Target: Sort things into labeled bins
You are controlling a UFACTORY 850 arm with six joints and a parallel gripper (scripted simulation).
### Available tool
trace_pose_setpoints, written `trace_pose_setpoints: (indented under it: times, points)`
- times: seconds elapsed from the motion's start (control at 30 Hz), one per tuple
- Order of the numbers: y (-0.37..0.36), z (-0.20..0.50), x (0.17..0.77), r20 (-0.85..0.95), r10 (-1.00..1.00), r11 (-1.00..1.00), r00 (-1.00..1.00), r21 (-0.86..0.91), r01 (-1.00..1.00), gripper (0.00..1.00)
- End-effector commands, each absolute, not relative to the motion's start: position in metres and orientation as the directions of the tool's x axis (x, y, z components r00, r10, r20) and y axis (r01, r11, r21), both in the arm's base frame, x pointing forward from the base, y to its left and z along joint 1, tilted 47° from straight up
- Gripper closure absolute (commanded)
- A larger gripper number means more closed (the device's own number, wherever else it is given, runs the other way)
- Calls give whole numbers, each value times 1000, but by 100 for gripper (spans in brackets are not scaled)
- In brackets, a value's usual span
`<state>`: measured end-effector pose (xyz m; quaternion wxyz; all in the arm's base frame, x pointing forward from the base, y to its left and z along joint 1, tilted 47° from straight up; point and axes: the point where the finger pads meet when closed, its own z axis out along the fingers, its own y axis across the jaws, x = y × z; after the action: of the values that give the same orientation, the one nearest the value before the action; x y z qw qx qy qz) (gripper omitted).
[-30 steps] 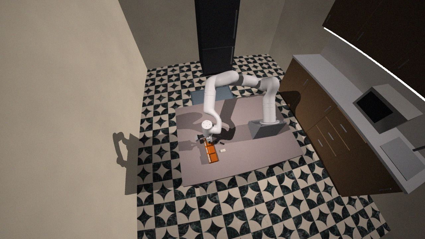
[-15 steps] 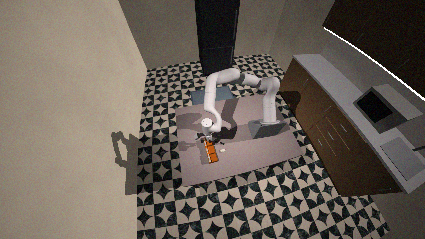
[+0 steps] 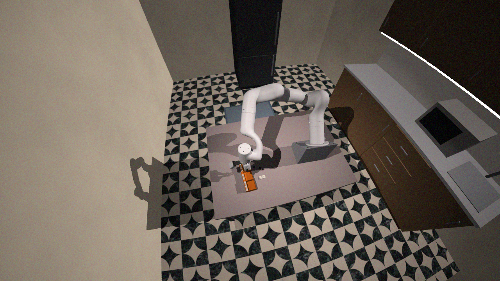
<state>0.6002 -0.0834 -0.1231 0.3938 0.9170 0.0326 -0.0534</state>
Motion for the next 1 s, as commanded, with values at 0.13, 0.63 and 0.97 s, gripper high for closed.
trace_pose_setpoints:
  times: [0.13, 0.63, 0.97]
  points:
    - [-54, -153, 602, -123, 18, -688, 992, 719, 101, 93]
    - [-65, -169, 600, -123, 18, -688, 992, 719, 101, 93]
    - [-80, -183, 599, -123, 18, -688, 992, 719, 101, 93]
